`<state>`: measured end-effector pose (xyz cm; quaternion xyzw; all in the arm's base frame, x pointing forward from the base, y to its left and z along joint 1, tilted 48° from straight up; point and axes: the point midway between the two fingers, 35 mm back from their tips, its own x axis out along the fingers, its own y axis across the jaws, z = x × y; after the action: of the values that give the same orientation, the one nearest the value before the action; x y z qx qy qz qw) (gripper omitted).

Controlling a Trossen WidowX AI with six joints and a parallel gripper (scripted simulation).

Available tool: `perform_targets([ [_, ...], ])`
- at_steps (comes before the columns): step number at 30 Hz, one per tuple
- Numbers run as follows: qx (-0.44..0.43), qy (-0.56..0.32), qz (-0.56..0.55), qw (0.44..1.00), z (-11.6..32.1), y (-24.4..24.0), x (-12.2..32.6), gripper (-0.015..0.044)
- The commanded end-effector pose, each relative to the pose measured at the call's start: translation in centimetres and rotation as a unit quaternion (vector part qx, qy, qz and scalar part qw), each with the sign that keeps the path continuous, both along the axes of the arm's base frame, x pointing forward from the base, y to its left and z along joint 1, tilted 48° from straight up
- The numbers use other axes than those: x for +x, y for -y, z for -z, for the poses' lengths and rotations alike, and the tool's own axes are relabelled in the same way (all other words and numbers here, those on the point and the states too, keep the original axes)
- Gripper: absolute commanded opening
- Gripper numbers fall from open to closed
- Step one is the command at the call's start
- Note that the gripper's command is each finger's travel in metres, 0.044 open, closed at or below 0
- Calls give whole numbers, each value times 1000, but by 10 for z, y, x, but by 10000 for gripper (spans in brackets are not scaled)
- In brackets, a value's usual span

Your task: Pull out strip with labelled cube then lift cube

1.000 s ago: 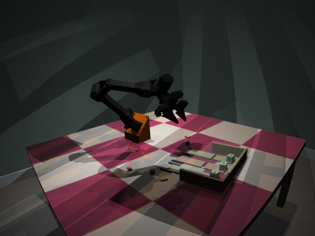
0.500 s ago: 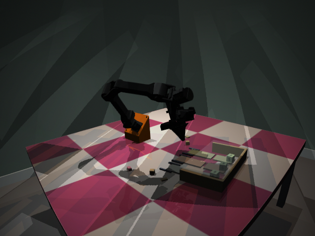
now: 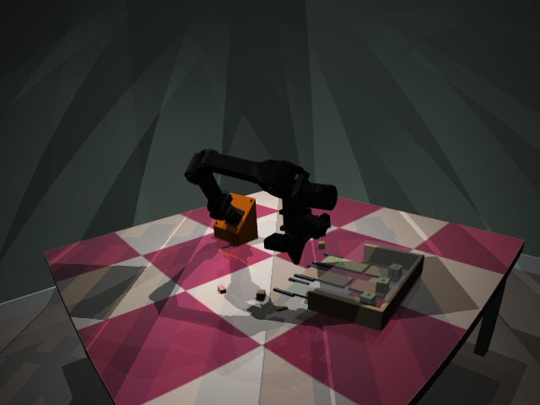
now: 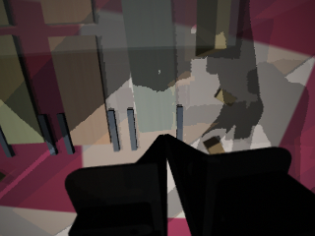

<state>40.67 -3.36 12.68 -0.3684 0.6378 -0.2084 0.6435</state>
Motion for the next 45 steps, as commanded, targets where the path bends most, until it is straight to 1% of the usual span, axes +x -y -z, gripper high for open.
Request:
perform_targets([
  [1,3,-6,4,1000,3,1,1,0],
  [45,2,-6,4,1000,49,51,10,0],
])
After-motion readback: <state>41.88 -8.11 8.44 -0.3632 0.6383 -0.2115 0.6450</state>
